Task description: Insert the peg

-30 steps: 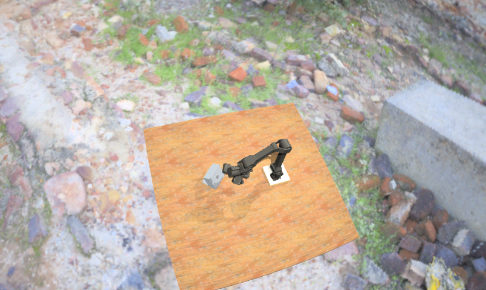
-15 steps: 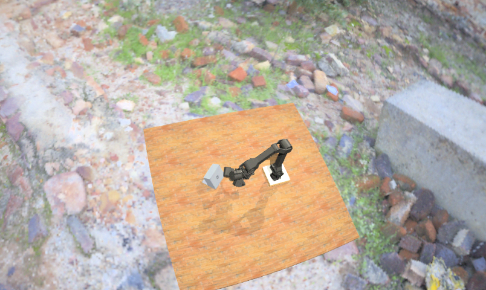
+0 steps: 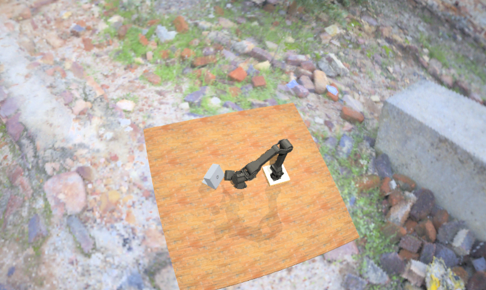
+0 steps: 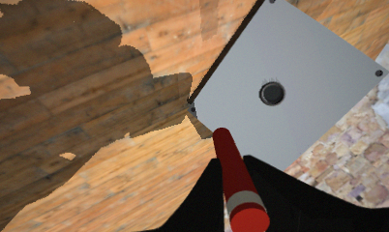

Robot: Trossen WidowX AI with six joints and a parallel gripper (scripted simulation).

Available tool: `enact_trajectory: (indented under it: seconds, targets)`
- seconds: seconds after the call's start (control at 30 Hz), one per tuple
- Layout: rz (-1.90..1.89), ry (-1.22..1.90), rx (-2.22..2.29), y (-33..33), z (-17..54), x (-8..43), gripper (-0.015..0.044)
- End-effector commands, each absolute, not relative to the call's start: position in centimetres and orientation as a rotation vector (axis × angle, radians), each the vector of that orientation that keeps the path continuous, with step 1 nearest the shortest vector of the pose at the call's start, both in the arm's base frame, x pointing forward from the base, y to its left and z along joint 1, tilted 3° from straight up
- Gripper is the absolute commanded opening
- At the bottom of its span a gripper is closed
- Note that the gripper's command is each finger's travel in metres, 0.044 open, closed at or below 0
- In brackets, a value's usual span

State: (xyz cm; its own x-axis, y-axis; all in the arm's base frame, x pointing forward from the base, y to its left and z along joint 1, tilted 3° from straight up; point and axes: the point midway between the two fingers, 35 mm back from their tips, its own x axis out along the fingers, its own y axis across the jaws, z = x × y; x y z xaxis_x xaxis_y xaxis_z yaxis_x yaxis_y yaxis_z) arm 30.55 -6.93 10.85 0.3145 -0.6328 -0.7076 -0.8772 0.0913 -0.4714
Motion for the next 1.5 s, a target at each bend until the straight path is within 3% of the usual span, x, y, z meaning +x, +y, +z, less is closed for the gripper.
enact_trajectory:
  seconds: [0.0,1.47]
  targets:
    - [0.321,1.393,-1.668,-6.6,10.7,30.5,0.0000]
    - [0.262,1.274,-2.024,-2.8,11.0,30.6,0.0000]
